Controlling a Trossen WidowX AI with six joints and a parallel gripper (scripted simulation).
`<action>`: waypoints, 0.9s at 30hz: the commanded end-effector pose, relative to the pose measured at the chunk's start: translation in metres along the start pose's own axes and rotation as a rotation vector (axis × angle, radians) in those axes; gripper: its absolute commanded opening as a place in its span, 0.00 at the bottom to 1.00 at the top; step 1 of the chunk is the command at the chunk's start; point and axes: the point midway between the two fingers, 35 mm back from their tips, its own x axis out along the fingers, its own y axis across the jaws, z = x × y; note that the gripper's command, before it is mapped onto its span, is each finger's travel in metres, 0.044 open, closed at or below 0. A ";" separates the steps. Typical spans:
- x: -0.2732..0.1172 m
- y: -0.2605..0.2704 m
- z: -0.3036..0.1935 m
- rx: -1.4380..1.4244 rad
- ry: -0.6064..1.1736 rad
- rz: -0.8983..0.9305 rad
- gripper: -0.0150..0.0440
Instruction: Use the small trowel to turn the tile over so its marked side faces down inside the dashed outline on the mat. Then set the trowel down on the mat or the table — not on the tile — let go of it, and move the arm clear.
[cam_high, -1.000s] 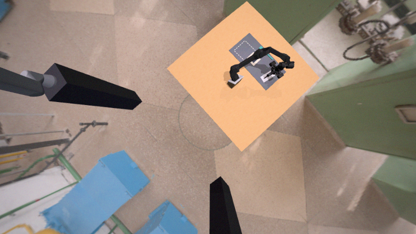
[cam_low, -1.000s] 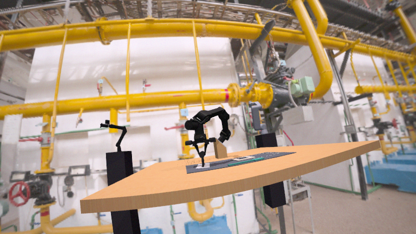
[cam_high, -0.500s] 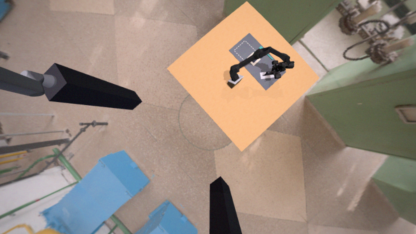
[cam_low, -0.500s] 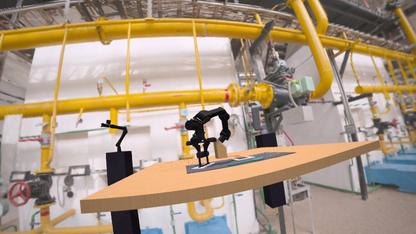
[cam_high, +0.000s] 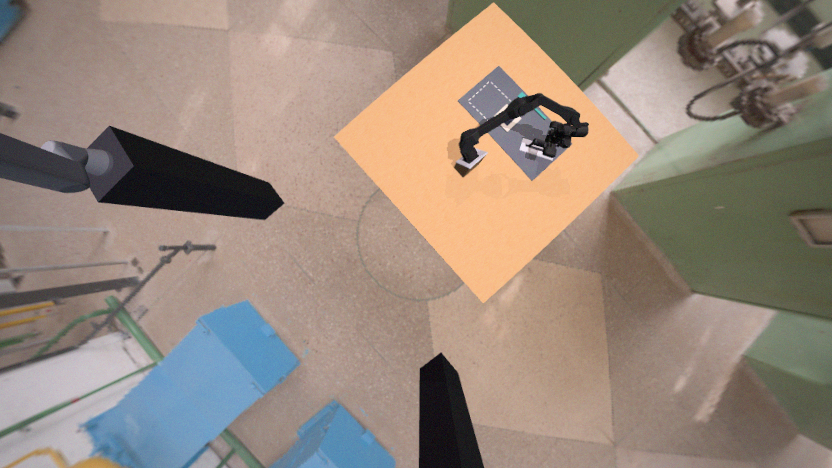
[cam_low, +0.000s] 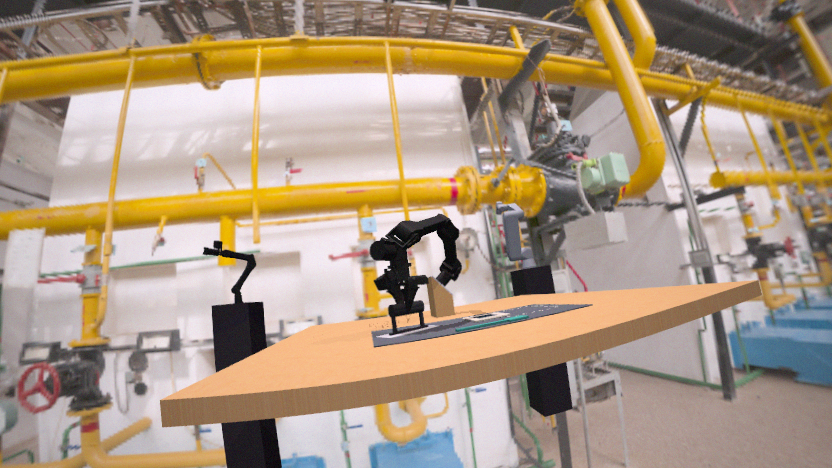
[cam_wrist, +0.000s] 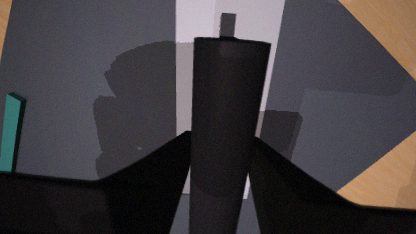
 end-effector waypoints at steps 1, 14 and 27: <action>-0.001 0.000 0.000 0.117 -0.001 0.000 0.47; -0.001 0.000 0.000 0.307 -0.001 0.000 0.56; -0.001 0.000 0.000 0.307 -0.001 0.000 0.71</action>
